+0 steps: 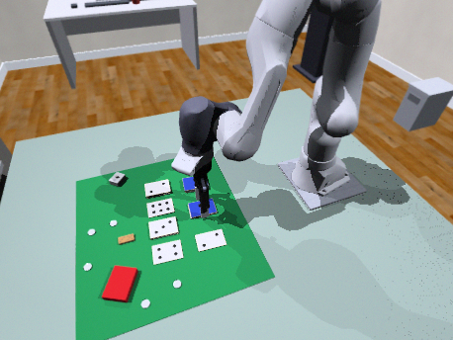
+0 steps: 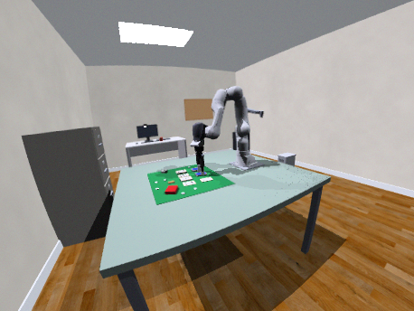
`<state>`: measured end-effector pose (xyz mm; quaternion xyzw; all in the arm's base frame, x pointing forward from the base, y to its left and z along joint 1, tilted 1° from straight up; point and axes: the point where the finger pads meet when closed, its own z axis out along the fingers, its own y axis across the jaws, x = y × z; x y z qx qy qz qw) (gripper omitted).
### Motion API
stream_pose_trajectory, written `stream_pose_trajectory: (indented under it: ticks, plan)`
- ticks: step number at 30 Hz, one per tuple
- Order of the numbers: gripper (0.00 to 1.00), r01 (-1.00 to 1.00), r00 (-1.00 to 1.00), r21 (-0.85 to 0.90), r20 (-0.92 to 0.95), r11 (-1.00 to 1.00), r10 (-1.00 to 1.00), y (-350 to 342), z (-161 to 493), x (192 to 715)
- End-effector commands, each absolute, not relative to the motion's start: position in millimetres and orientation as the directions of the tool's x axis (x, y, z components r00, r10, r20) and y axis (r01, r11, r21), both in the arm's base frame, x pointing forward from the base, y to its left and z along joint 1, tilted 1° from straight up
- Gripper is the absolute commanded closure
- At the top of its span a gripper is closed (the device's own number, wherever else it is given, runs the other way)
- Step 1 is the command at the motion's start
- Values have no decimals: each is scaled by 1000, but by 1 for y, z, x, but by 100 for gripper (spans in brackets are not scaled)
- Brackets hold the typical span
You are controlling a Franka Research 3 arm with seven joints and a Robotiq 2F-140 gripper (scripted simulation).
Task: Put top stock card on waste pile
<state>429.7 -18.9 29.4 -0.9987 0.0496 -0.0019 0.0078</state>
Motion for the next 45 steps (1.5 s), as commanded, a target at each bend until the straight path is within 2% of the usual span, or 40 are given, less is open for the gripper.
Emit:
stream_pose_trajectory:
  ticks: [1, 36, 45]
  plan:
    - [50, -102, 995, -15, 1, -995, -102, -19, 28, 429]
    - [50, -102, 995, -15, 1, -995, -102, -19, 29, 429]
    - [50, -102, 995, -15, 1, -995, -102, -20, 46, 429]
